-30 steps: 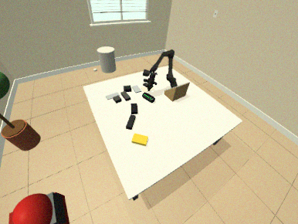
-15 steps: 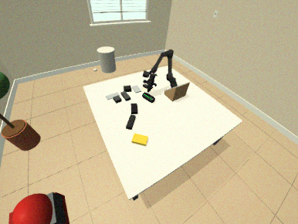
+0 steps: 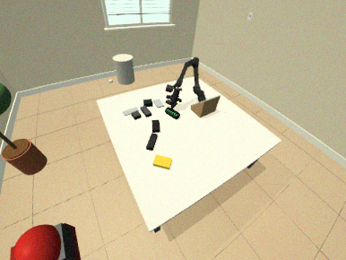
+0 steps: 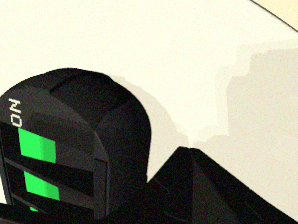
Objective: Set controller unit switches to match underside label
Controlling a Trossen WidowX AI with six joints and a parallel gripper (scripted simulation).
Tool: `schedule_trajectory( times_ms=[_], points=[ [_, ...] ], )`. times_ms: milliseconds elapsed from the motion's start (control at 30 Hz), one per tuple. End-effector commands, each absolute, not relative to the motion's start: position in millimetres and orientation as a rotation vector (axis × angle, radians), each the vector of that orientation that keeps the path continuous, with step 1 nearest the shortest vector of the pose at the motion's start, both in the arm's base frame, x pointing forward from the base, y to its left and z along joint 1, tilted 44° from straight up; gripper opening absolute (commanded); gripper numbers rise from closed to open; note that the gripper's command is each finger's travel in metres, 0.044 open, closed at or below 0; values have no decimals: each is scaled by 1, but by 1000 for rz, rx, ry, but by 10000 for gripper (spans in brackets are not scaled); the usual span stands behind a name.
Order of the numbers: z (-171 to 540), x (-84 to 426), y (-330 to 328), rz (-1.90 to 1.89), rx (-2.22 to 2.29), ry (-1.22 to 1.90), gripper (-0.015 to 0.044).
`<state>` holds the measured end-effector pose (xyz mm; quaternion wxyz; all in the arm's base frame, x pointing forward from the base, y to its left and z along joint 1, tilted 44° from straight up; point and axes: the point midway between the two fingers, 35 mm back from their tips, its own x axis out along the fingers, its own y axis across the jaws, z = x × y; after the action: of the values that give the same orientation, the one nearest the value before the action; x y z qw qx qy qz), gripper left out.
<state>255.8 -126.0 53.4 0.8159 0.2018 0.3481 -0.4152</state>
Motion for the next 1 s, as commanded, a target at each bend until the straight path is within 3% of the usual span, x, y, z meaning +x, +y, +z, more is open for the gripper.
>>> schedule_trajectory(
  times_ms=[0, 967],
  points=[
    [49, 256, -129, -880, 428, 745, 0],
    [42, 263, -132, -880, 427, 744, 0]
  ],
)
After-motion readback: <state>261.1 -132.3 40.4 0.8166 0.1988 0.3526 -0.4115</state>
